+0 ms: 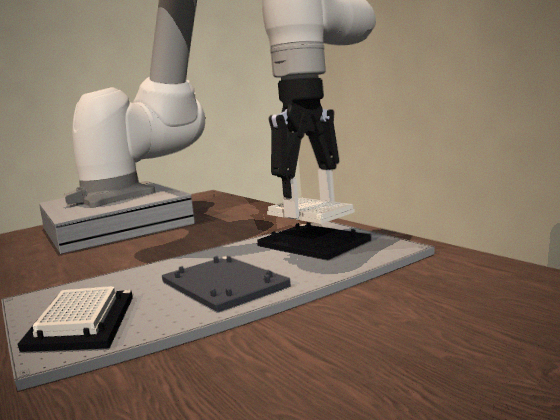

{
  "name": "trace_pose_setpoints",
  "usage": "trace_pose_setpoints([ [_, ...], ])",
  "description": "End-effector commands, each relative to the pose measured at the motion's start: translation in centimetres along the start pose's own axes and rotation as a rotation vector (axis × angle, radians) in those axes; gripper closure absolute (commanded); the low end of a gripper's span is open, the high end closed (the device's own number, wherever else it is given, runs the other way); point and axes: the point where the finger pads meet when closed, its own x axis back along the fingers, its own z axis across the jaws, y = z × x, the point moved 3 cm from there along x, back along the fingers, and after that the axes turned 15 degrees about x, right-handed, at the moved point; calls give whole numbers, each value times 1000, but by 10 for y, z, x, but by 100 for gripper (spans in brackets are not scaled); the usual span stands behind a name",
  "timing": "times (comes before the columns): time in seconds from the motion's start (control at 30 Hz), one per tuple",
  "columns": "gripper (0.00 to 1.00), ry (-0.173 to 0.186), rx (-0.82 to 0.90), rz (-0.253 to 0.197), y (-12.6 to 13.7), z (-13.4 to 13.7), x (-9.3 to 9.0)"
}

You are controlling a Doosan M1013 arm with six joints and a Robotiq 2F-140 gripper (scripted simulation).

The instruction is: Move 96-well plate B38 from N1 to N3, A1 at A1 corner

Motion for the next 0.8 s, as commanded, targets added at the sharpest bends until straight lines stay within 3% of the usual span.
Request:
trace_pose_setpoints([
  [0.0,100,0,-58,4,-1,-1,4],
  [0.53,100,0,-91,4,0,10,4],
  [0.77,100,0,-91,4,4,40,4],
])
